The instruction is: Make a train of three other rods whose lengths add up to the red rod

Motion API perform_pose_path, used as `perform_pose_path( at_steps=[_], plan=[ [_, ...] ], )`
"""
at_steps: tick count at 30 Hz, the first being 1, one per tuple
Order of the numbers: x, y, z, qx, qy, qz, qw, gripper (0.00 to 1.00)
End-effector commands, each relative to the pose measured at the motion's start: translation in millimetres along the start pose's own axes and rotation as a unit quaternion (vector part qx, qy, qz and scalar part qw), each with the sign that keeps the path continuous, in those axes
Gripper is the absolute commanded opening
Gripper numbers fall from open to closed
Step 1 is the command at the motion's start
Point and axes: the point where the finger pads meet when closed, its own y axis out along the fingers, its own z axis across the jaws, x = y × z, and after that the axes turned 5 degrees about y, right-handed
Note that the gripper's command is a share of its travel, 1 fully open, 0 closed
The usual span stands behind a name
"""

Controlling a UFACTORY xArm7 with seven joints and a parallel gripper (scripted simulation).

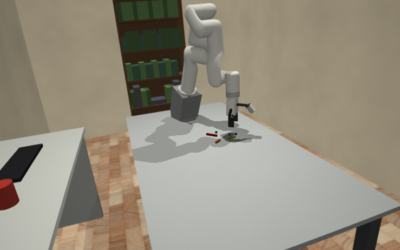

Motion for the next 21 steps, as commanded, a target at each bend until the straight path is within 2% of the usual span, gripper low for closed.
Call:
perform_pose_path(
  at_steps=[1, 21],
  plan=[
    [-5.4, -2.9, 3.0, 0.010, 0.046, 0.014, 0.999, 1.00],
    [-6.2, -3.4, 3.5, 0.010, 0.055, 0.016, 0.998, 1.00]
  ],
)
